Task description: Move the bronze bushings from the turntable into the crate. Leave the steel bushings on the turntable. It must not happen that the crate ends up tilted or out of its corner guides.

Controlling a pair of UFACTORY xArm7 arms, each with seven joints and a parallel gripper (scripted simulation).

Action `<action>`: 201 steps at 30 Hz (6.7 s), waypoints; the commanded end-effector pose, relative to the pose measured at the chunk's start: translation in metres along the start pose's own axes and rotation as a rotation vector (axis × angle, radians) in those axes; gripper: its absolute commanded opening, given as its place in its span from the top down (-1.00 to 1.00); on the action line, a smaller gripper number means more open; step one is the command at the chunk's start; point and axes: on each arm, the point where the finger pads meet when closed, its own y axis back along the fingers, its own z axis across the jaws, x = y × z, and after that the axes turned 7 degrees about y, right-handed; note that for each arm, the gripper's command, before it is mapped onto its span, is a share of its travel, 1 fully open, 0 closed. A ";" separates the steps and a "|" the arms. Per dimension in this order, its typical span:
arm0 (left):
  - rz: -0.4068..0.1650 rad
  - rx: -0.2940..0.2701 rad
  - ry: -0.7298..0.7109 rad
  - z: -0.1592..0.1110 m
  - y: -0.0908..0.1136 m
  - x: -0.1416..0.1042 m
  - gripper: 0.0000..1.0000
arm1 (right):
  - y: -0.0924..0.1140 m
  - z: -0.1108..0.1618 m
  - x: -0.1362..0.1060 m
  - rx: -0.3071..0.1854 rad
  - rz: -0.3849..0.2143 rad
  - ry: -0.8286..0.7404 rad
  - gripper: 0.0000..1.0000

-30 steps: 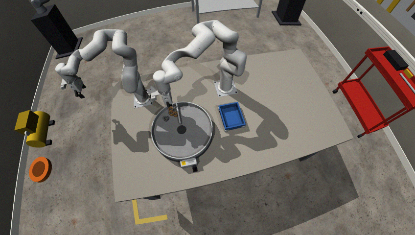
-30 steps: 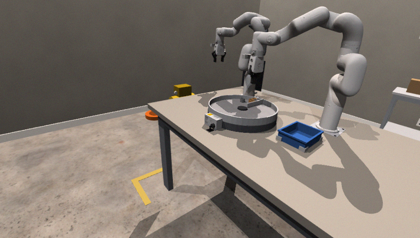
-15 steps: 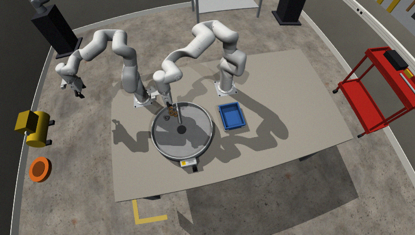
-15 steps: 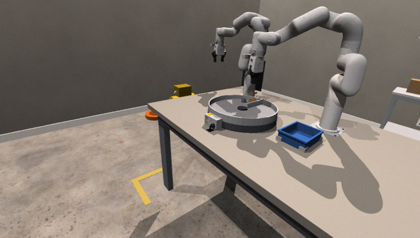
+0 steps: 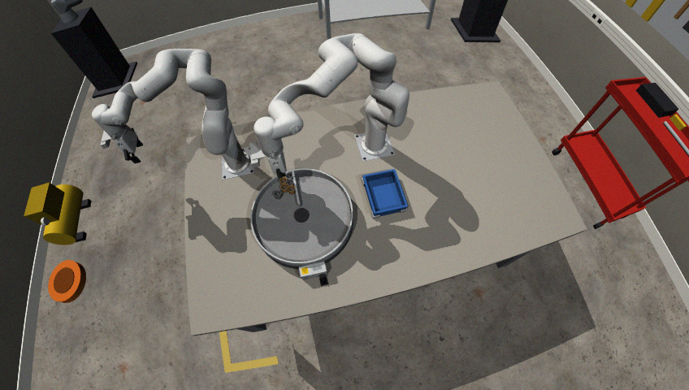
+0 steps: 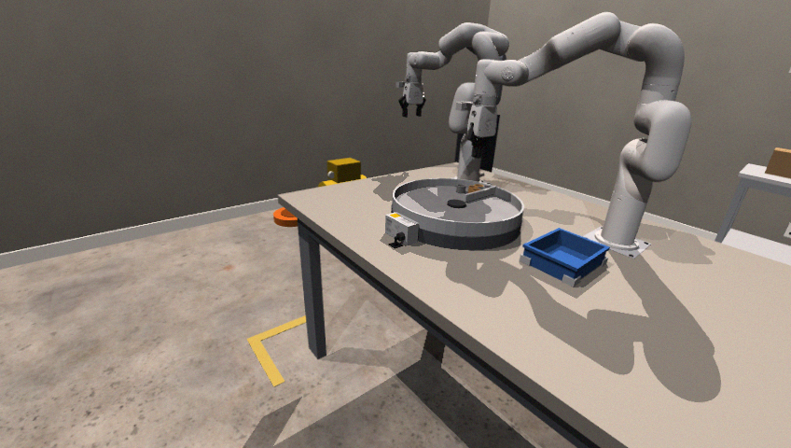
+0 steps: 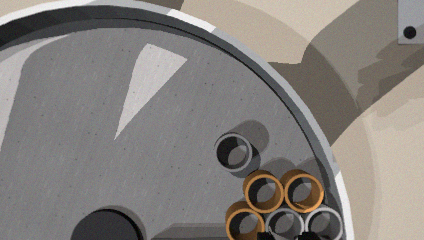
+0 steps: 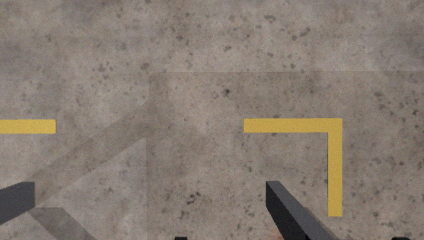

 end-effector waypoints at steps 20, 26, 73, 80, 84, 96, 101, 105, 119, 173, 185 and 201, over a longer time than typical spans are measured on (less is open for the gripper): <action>0.004 0.001 0.000 0.000 0.002 0.001 0.71 | 0.002 0.000 0.001 -0.001 0.005 0.000 -1.00; 0.004 0.001 0.000 0.000 0.002 0.001 0.71 | 0.002 0.000 0.001 -0.001 0.005 0.000 -1.00; 0.004 0.001 0.000 0.000 0.002 0.001 0.76 | 0.002 0.000 0.001 -0.001 0.005 0.000 -1.00; 0.010 -0.008 -0.006 0.002 0.001 0.002 0.76 | 0.002 0.000 0.001 -0.001 0.005 0.000 -1.00; 0.021 -0.025 -0.016 0.005 -0.001 0.003 0.76 | 0.002 0.000 0.001 -0.001 0.005 0.000 -1.00; 0.155 -0.177 -0.101 0.035 -0.011 0.018 0.76 | 0.002 0.000 0.001 -0.001 0.005 0.000 -1.00; 0.216 -0.221 -0.123 0.043 -0.013 0.023 0.76 | 0.002 0.000 0.001 -0.001 0.005 0.000 -1.00; 0.311 -0.269 -0.145 0.049 -0.016 0.031 0.76 | 0.002 0.000 0.001 -0.001 0.005 0.000 -1.00; 0.589 -0.271 -0.124 0.031 -0.029 0.036 0.76 | 0.002 0.000 0.001 -0.001 0.005 0.000 -1.00; 0.697 -0.074 0.000 -0.024 -0.095 -0.019 0.76 | 0.002 0.000 0.001 -0.001 0.005 0.000 -1.00; 0.697 -0.074 0.000 -0.024 -0.095 -0.019 0.76 | 0.002 0.000 0.001 -0.001 0.005 0.000 -1.00; 0.697 -0.074 0.000 -0.024 -0.100 -0.019 0.76 | 0.002 0.000 0.001 -0.001 0.005 0.000 -1.00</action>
